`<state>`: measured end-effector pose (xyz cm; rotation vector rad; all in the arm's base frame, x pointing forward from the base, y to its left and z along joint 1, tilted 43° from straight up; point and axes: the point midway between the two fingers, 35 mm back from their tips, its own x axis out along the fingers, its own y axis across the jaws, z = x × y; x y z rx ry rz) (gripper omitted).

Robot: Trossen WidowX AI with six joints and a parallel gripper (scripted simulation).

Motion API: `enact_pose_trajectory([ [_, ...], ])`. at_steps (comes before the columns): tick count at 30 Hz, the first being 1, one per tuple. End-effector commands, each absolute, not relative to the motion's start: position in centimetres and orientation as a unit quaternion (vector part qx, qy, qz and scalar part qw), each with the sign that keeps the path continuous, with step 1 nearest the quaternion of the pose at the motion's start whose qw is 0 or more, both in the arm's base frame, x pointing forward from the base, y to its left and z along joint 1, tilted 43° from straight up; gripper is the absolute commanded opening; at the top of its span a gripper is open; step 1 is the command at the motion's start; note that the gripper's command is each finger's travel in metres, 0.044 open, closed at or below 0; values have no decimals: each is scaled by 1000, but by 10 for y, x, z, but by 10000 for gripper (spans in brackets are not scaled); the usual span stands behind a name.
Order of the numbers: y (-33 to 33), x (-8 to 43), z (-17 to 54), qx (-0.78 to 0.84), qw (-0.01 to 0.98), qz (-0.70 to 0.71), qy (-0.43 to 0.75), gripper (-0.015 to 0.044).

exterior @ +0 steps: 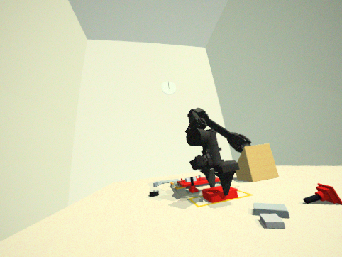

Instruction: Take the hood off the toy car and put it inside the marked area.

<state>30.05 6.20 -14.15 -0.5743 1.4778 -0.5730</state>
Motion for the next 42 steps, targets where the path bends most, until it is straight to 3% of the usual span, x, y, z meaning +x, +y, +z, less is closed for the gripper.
enact_pose_trajectory([
  [1, 74, 302, -131, -252, 668, -253, 653, 440],
  [8, 110, 299, -91, -254, 668, -254, 652, 440],
  [42, 110, 299, -91, -254, 668, -254, 652, 440],
])
